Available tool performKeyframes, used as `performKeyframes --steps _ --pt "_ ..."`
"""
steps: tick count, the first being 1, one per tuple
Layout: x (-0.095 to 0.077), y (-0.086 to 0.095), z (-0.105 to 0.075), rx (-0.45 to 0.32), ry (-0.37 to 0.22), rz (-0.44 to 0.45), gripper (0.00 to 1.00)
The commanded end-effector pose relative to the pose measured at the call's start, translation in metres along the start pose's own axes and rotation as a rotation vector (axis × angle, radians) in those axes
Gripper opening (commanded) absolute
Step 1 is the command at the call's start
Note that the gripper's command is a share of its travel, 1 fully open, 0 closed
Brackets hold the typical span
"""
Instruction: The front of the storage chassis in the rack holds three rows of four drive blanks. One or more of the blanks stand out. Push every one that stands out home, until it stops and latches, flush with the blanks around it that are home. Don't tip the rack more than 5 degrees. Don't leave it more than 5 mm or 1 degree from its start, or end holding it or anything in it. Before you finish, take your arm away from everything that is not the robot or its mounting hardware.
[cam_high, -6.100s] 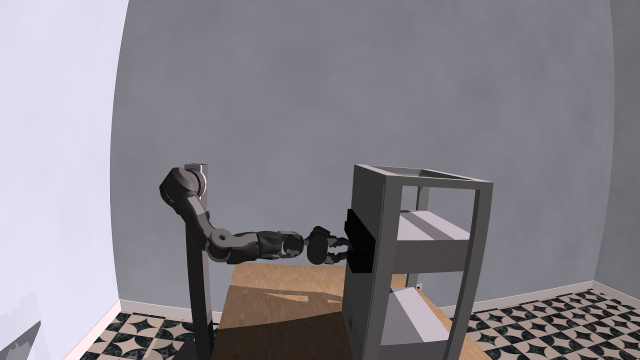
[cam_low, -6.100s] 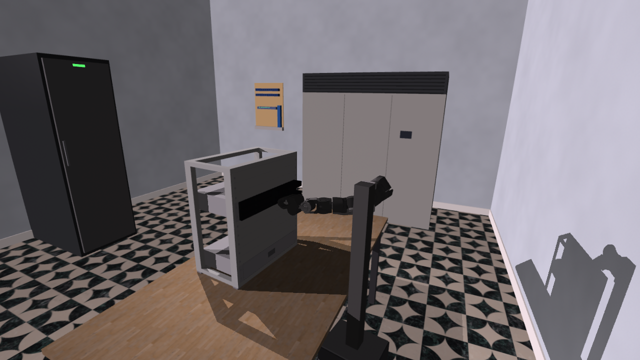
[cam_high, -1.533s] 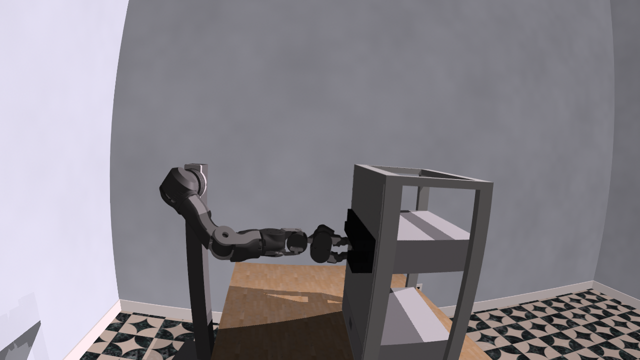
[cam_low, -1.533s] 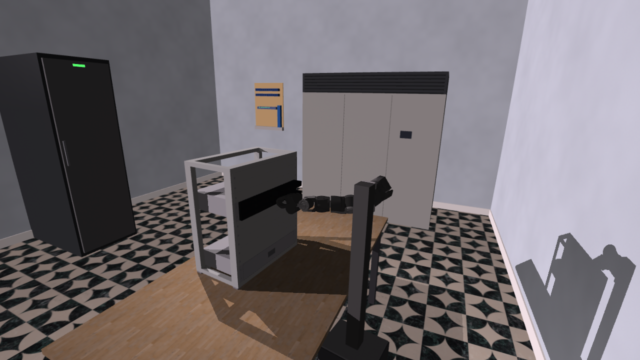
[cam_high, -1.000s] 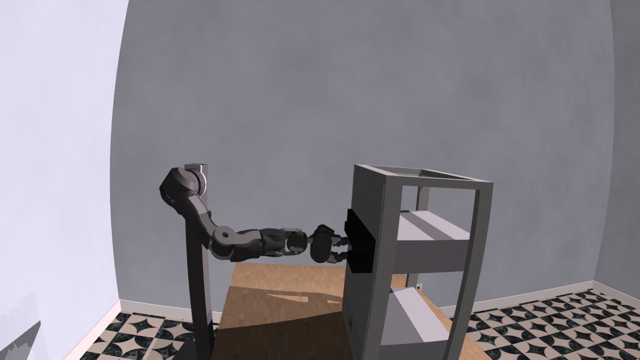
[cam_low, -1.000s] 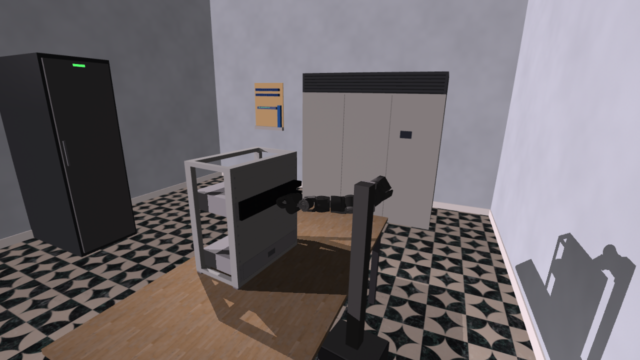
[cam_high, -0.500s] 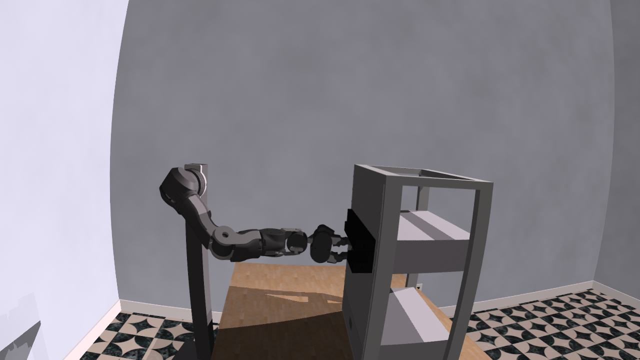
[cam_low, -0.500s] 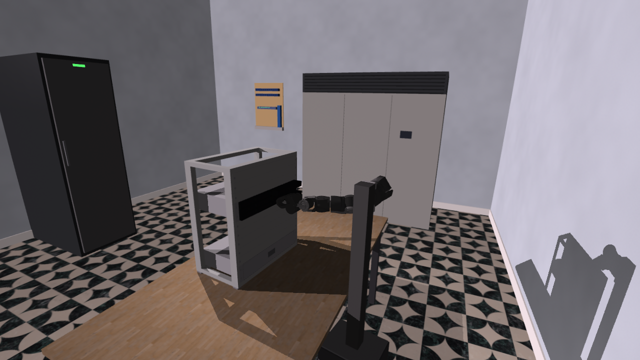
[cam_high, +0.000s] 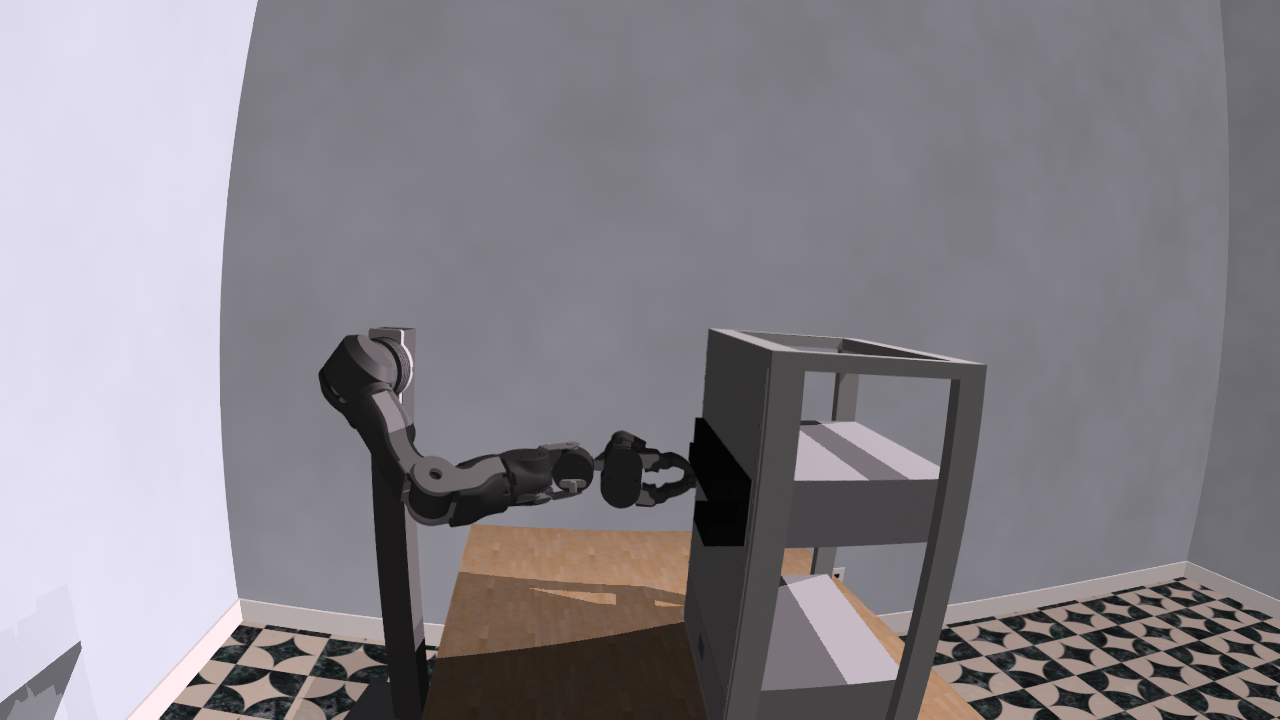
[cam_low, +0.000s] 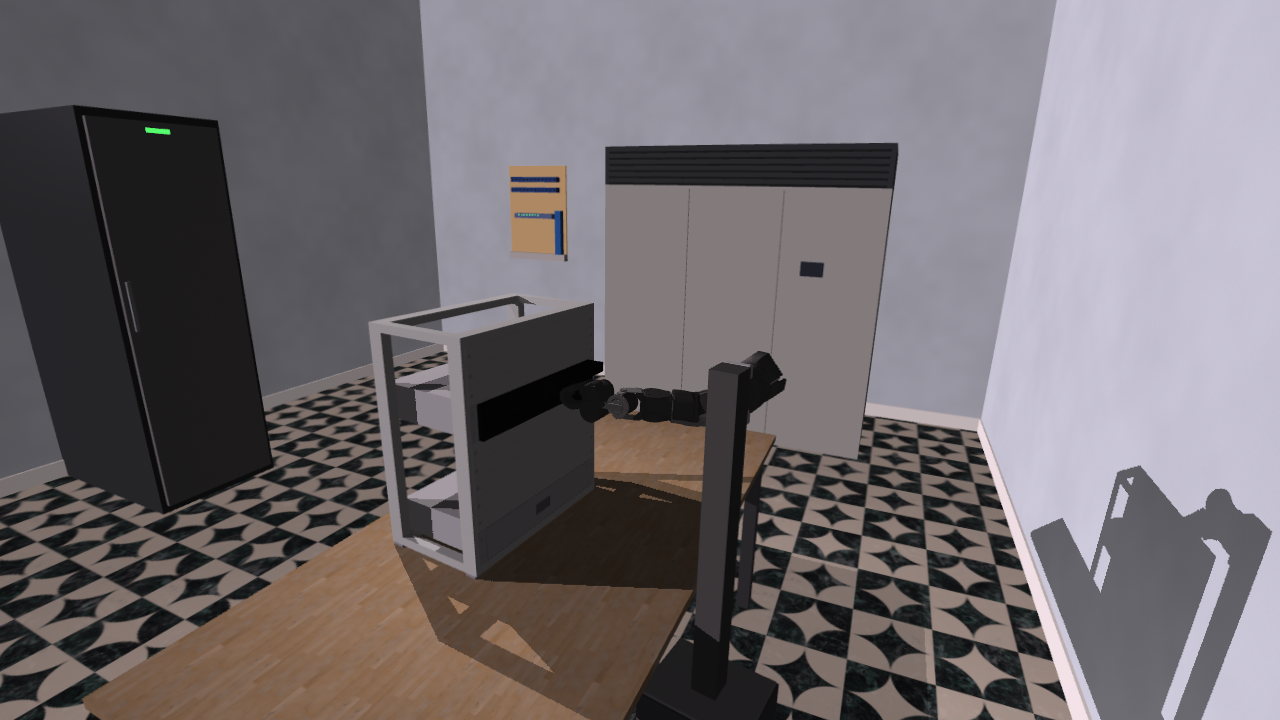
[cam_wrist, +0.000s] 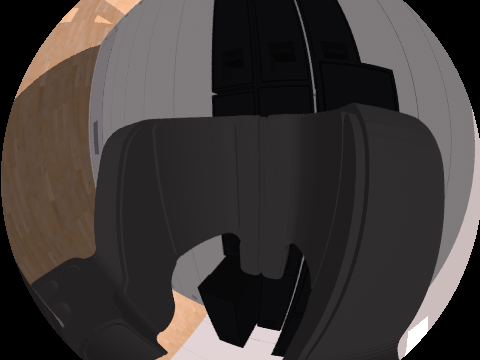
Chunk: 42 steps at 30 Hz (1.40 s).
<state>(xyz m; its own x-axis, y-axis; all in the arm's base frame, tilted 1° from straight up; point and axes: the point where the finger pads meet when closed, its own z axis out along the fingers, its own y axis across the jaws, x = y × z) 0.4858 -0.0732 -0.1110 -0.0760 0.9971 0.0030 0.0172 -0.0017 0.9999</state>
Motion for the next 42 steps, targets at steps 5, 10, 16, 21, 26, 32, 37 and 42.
performKeyframes --steps 5,10,16,21,26,32,37,42 --pt "-0.001 0.007 -0.033 -0.027 -0.008 -0.007 0.0" --pt "0.0 0.007 -0.06 -0.027 -0.008 -0.007 0.0" --pt "0.0 0.007 -0.07 -0.026 -0.009 -0.007 0.0" --pt "-0.001 0.007 -0.071 -0.027 -0.008 -0.007 0.0" --pt "-0.007 0.0 -0.078 -0.027 -0.008 -0.007 0.0" --pt "-0.009 -0.003 -0.072 -0.022 -0.012 -0.009 0.0" --pt "-0.009 -0.002 -0.055 -0.021 -0.012 -0.009 0.0" --pt "-0.009 -0.002 -0.022 -0.02 -0.012 -0.008 0.0"
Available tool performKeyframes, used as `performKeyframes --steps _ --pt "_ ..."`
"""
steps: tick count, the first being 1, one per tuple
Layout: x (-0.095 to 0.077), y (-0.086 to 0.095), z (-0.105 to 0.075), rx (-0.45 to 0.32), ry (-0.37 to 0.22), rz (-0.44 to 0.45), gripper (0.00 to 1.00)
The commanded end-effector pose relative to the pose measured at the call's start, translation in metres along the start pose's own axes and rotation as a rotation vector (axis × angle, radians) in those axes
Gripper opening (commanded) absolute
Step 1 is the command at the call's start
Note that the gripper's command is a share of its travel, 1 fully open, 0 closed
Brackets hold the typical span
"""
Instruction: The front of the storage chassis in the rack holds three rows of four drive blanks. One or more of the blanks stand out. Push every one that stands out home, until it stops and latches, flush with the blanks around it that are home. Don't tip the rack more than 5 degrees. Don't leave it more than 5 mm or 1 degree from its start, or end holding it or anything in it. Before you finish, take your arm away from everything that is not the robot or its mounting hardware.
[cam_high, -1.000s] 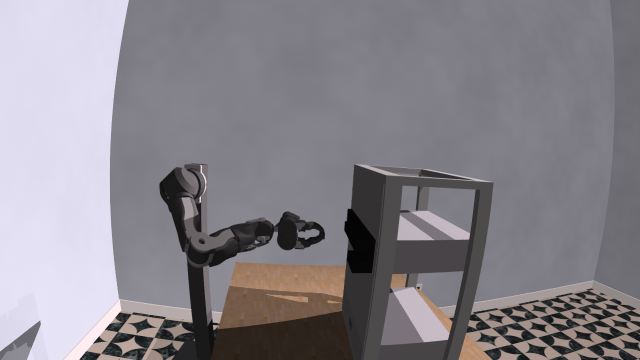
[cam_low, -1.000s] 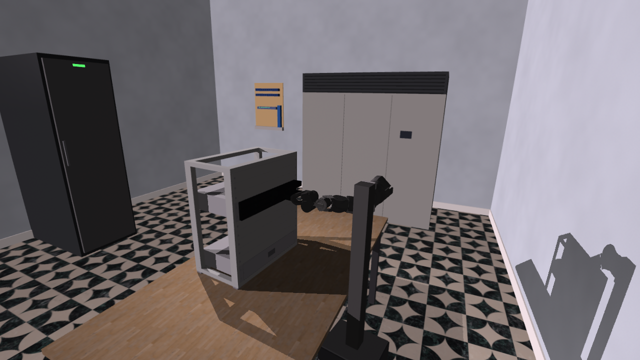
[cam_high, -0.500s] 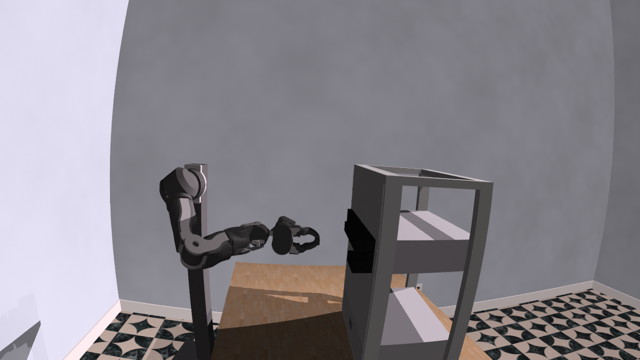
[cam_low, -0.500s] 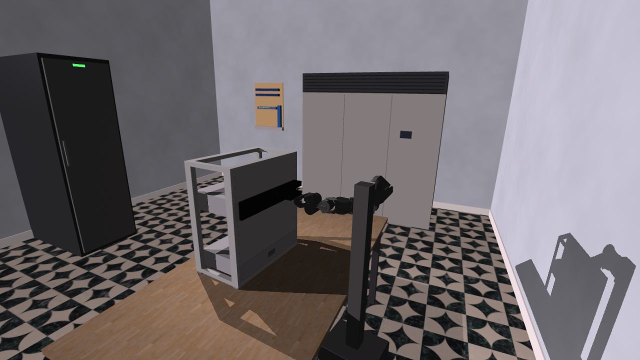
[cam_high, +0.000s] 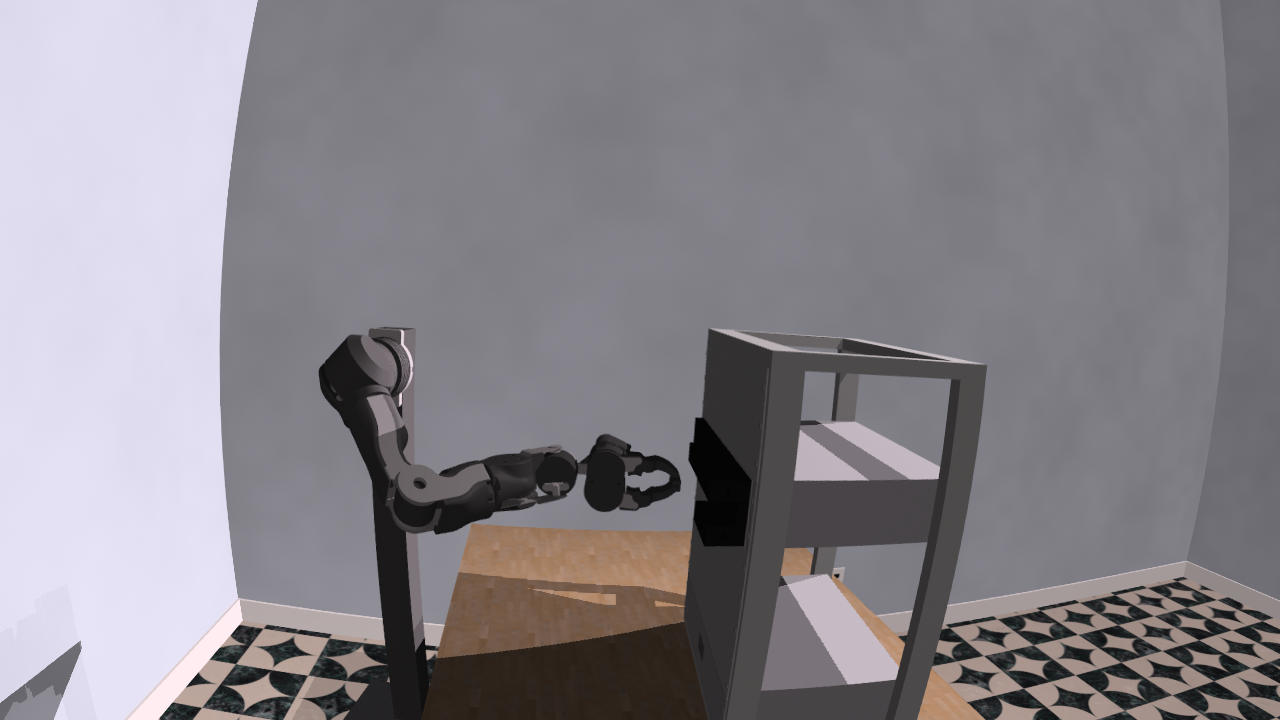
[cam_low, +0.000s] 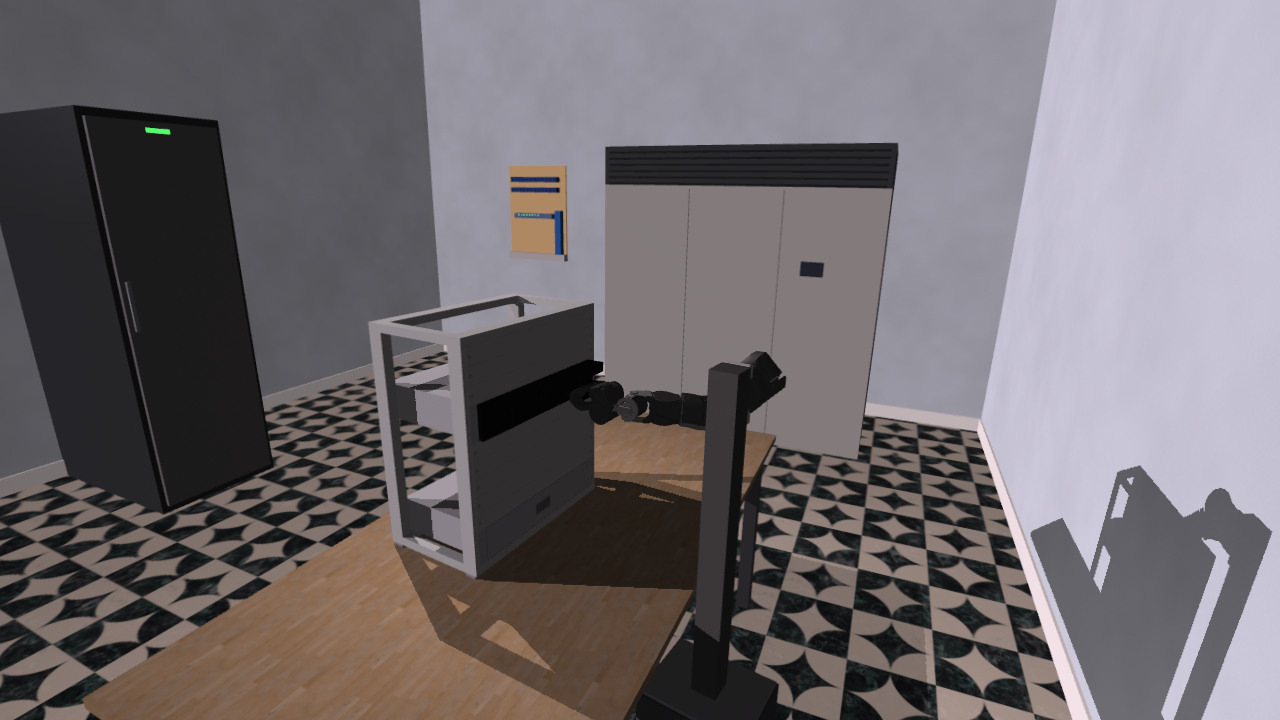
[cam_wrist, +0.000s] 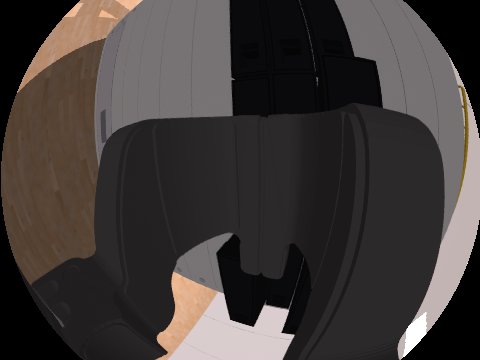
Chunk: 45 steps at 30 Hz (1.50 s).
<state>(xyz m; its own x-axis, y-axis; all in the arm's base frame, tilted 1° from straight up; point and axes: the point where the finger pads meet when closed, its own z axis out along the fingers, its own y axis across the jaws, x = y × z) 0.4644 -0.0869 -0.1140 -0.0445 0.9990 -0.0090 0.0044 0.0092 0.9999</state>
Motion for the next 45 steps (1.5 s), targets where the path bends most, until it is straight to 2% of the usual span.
performKeyframes --steps 1,4,45 --pt "0.0026 0.0017 0.0042 -0.008 0.02 0.003 0.0" --pt "0.0028 0.0017 0.0094 -0.008 0.02 0.004 0.0" --pt "0.0044 0.0068 0.0102 -0.01 0.021 0.004 0.0"
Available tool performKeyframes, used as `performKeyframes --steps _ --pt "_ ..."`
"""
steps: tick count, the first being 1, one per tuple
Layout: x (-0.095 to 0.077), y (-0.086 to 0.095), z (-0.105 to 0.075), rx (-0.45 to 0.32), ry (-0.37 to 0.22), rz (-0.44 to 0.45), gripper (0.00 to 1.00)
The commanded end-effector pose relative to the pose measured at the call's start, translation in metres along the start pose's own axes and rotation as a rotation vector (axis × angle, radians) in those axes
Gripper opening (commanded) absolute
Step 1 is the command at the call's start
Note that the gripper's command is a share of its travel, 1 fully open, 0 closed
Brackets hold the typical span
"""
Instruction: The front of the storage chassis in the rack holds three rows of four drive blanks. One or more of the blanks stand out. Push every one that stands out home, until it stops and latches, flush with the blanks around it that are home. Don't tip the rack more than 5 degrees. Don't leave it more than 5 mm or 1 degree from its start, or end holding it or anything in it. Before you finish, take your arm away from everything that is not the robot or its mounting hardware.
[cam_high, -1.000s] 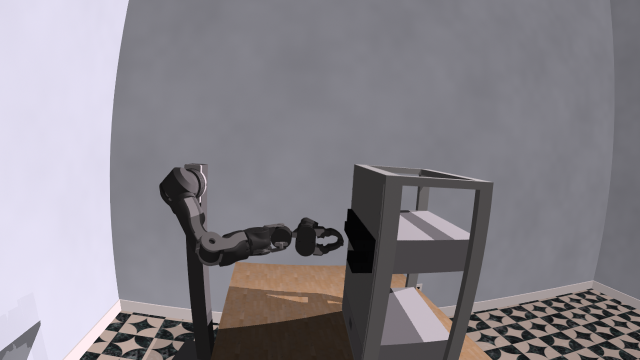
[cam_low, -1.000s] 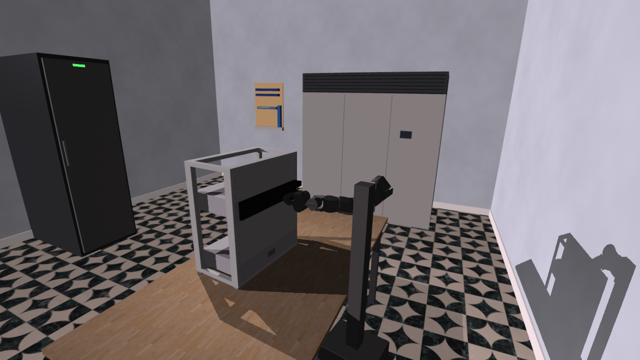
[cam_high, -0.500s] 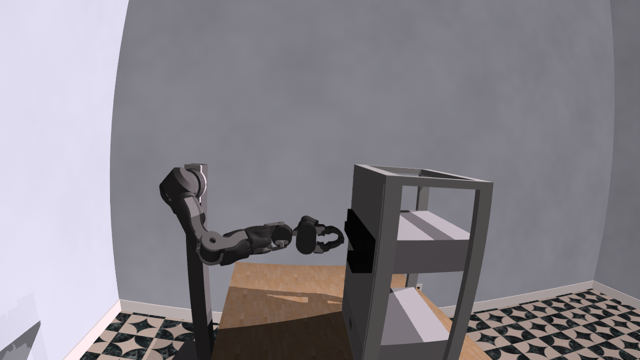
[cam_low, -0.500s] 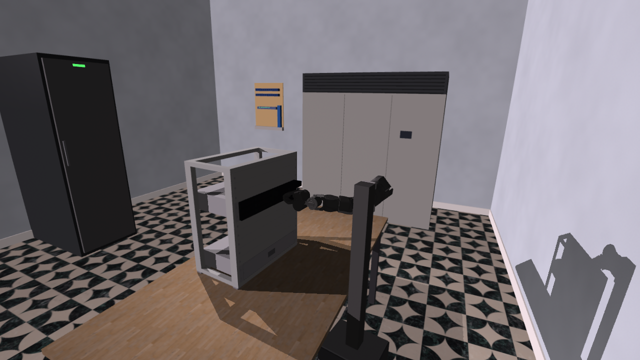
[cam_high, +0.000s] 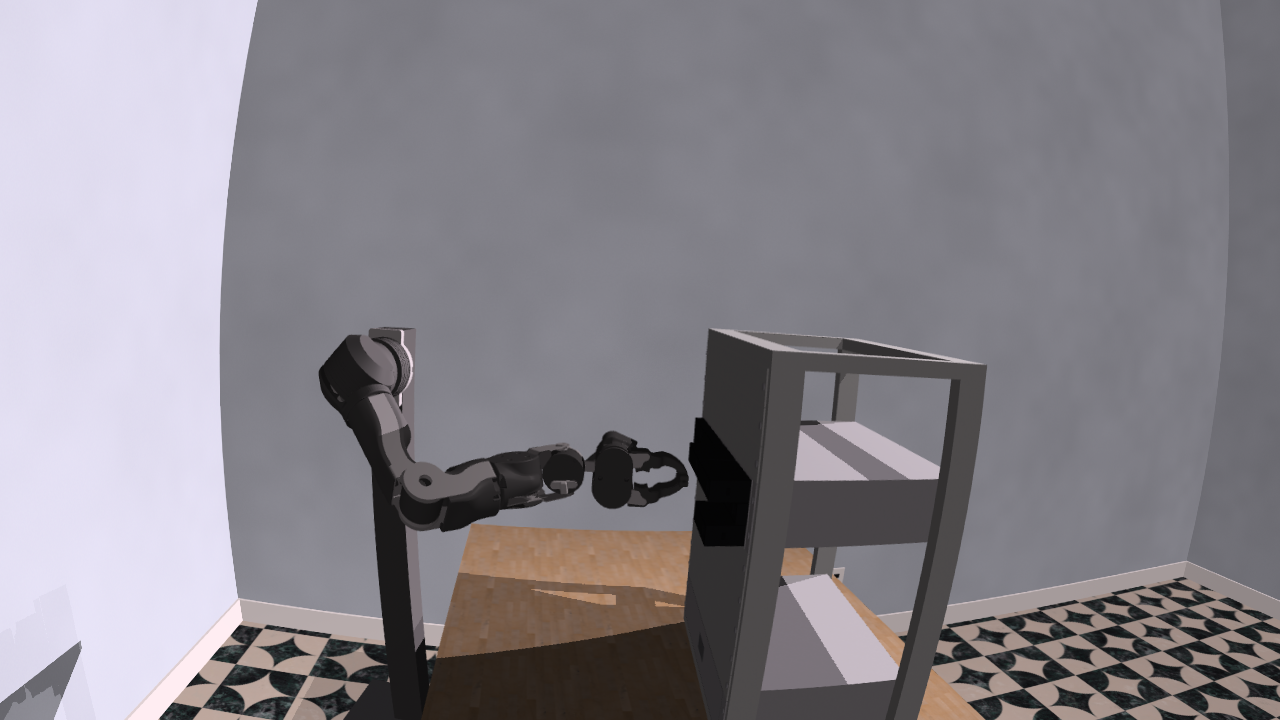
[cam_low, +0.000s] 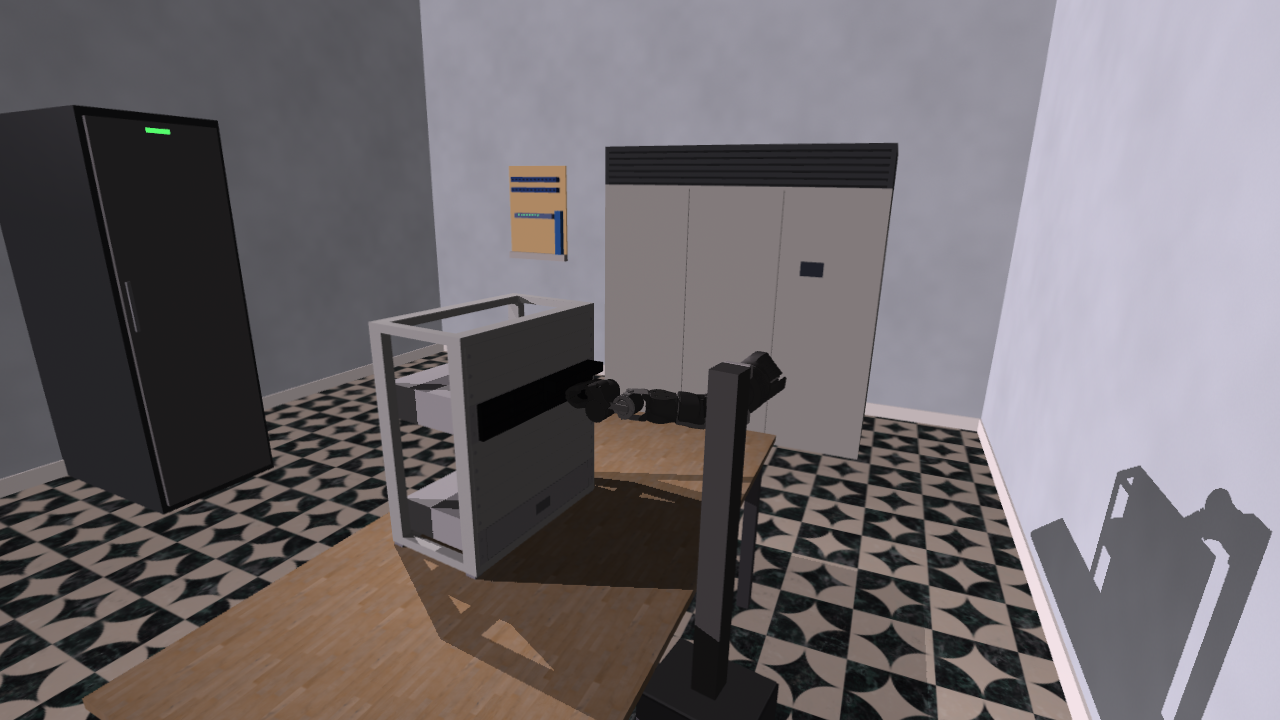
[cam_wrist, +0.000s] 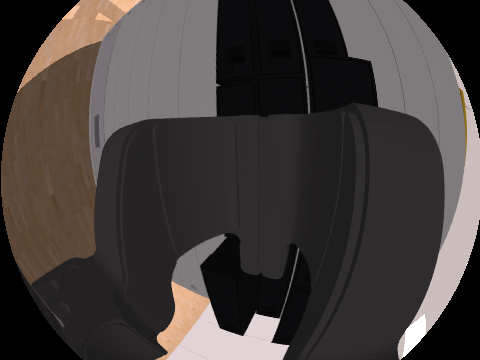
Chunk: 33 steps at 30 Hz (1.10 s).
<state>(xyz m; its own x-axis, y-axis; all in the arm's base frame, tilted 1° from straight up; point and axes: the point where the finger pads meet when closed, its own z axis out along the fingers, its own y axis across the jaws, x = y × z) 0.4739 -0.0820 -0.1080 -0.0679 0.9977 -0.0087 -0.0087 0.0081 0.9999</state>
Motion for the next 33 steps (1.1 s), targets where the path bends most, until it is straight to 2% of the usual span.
performKeyframes --steps 1,7,17,24,33 --pt "-0.001 0.0 0.001 0.005 -0.003 0.003 0.0" --pt "0.0 -0.003 0.01 0.005 -0.003 0.003 0.0" --pt "0.0 -0.002 0.01 0.003 -0.002 0.004 0.0" --pt "-0.001 0.0 0.02 0.005 -0.003 0.003 0.0" --pt "0.0 0.001 0.02 0.004 -0.002 0.004 0.0"
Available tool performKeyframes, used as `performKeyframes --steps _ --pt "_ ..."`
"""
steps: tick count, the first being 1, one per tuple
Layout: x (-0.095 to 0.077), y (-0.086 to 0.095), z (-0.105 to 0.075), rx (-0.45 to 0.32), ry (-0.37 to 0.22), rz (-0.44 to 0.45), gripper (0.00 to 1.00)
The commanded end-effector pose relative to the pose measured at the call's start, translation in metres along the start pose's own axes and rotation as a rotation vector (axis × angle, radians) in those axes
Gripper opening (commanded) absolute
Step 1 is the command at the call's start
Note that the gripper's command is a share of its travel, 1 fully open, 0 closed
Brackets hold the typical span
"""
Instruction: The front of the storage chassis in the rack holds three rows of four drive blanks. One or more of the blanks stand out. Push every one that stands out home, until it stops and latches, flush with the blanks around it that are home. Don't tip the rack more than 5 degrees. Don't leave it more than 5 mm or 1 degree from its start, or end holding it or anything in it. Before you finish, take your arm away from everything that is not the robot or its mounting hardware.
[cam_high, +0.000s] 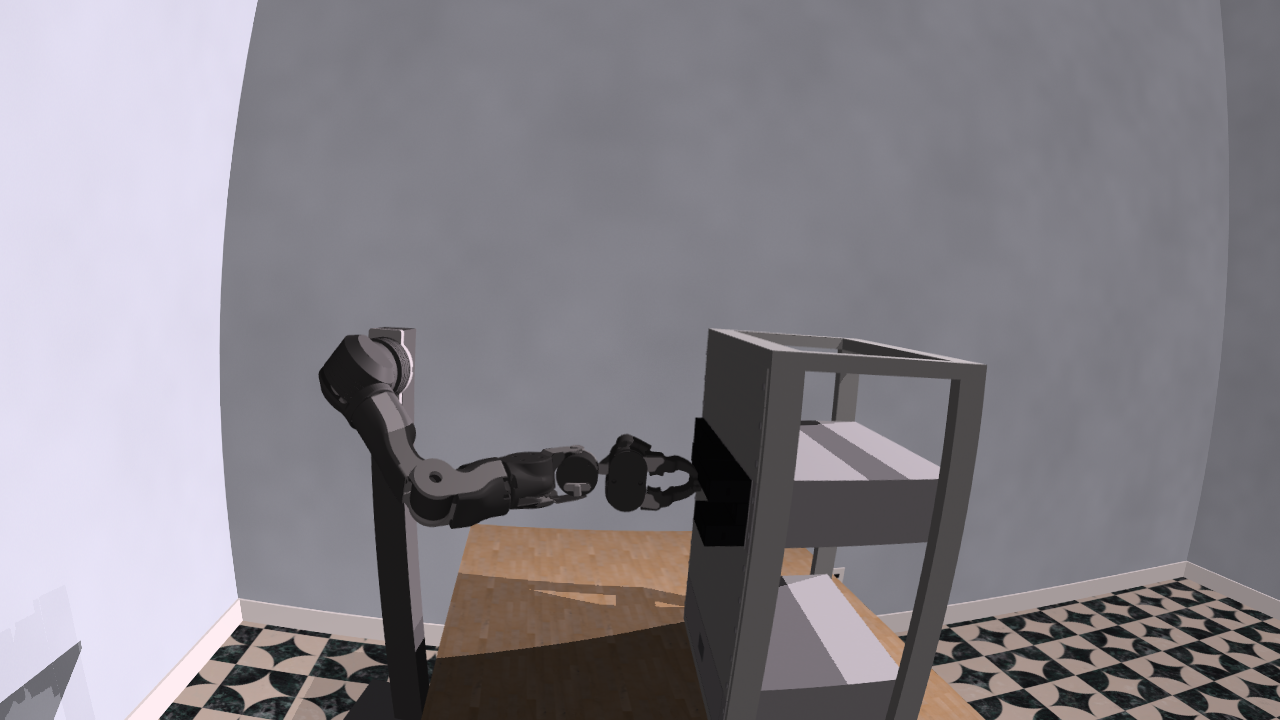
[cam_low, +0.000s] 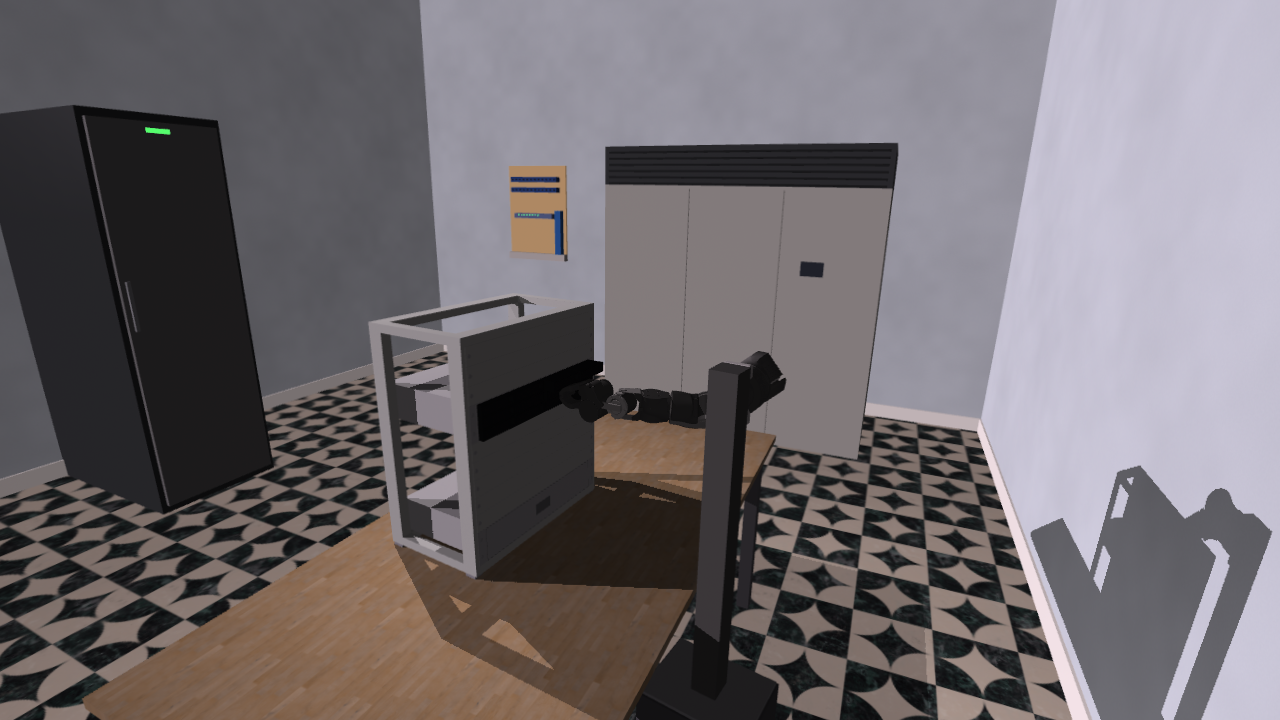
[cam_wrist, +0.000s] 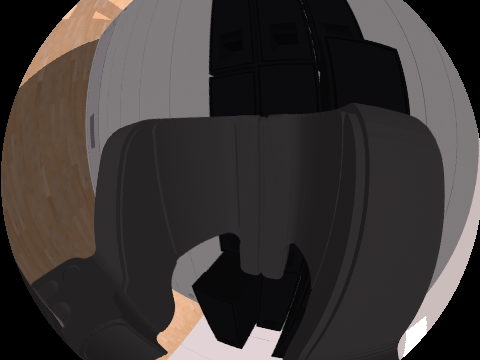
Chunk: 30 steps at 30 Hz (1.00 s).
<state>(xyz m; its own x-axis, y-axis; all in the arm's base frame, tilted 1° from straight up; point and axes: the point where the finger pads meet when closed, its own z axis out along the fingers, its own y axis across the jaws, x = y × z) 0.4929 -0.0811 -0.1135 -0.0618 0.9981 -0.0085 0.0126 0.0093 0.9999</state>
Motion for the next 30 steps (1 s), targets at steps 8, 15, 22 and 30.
performKeyframes --steps 8,15,22,30 --pt "0.0003 0.009 0.0112 -0.016 0.003 0.003 0.0" --pt "0.001 0.0102 0.011 -0.019 0.005 0.004 0.0" --pt "0.001 0.0102 0.011 -0.019 0.005 0.004 0.0" --pt "0.0009 0.0101 0.011 -0.019 0.005 0.004 0.0"
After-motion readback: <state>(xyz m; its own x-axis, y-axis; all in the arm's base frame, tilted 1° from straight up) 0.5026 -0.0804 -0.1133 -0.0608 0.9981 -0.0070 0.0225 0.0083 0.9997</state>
